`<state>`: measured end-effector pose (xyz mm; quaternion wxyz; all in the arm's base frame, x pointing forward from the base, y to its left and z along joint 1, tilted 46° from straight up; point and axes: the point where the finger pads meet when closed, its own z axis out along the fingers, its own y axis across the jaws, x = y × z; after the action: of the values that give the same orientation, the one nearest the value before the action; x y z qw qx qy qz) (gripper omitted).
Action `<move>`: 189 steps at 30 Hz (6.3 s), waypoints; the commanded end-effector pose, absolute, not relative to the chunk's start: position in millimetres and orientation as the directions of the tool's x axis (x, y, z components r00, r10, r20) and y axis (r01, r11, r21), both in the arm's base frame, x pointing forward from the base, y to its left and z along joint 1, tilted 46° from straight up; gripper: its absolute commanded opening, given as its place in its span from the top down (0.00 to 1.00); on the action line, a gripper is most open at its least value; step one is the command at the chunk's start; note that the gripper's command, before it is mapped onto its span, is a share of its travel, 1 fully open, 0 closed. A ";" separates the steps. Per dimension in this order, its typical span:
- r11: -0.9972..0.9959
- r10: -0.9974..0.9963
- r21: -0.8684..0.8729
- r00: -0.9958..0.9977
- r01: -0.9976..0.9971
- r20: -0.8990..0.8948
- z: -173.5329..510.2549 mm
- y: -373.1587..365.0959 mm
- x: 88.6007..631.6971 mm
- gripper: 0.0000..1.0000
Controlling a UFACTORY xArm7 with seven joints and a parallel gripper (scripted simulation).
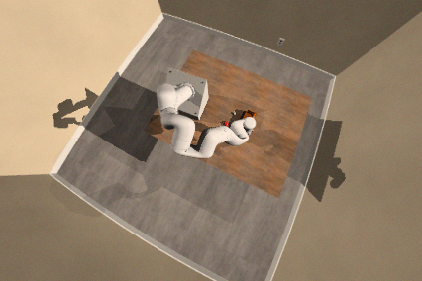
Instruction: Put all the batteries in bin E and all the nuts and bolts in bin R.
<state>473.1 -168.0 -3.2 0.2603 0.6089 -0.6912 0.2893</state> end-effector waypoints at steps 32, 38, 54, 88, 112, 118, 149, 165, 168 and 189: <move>0.088 -0.693 -0.086 -0.123 -0.992 0.711 -38.5 -202.9 474.5 1.00; 0.088 -0.693 -0.086 -0.123 -0.992 0.711 -38.6 -202.8 474.6 1.00; 0.088 -0.693 -0.086 -0.123 -0.992 0.711 -38.5 -202.8 474.5 0.70; 0.088 -0.693 -0.086 -0.123 -0.992 0.711 -14.6 -178.2 474.6 0.70; 0.070 -0.694 -0.066 -0.096 -0.995 0.713 30.3 -188.6 401.2 0.72; 0.070 -0.694 -0.066 -0.096 -0.995 0.713 40.4 -196.9 378.7 0.72; 0.070 -0.694 -0.066 -0.096 -0.995 0.713 35.8 -192.4 389.0 0.72; 0.070 -0.694 -0.066 -0.096 -0.995 0.713 35.7 -192.4 389.1 0.72; 0.070 -0.694 -0.066 -0.096 -0.995 0.713 35.7 -192.4 389.1 0.72; 0.070 -0.694 -0.066 -0.096 -0.995 0.713 -7.9 -236.8 389.7 0.72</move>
<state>386.2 -235.3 -4.8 0.2654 0.6177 -0.6833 0.2848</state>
